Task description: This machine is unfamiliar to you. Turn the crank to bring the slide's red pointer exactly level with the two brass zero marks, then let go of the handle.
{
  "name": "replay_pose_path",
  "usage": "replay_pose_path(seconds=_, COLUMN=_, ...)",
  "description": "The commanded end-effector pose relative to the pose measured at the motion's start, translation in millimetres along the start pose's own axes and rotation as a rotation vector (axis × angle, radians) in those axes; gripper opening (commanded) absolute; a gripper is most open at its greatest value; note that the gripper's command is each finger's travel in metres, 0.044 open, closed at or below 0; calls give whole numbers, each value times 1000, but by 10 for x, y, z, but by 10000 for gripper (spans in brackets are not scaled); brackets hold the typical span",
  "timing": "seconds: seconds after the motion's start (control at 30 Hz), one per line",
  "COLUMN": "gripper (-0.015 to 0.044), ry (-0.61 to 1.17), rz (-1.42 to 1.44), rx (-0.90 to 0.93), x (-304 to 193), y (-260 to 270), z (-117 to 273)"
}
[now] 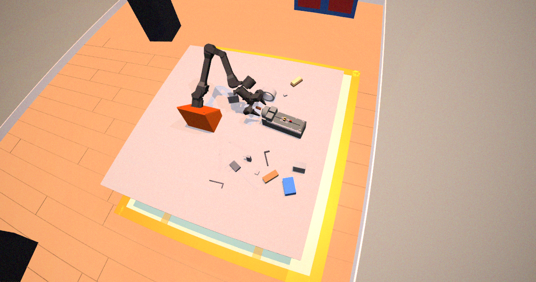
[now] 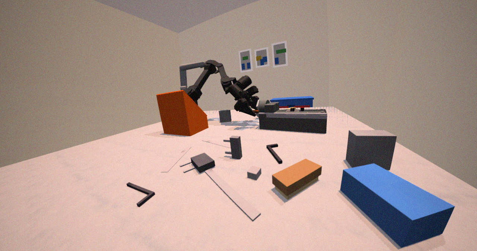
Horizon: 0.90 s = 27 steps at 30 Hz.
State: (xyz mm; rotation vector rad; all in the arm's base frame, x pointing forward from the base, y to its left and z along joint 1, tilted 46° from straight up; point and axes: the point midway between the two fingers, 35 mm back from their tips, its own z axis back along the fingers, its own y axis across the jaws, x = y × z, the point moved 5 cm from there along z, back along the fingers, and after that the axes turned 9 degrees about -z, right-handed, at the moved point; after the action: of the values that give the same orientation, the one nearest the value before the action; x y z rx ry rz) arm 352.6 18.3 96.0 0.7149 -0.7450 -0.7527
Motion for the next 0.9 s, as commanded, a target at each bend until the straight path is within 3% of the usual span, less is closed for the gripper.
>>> replay_pose_path(seconds=0.0, gripper=440, ry=7, rz=-5, rx=-8, x=-89, y=-33, z=-56)
replay_pose_path(seconds=0.1, gripper=440, ry=7, rz=-5, rx=-8, x=-98, y=-35, z=-62)
replay_pose_path(seconds=0.67, gripper=0, ry=7, rz=-5, rx=-8, x=-98, y=-35, z=-62)
replay_pose_path(seconds=0.87, gripper=0, ry=7, rz=-5, rx=-8, x=-90, y=-32, z=-58)
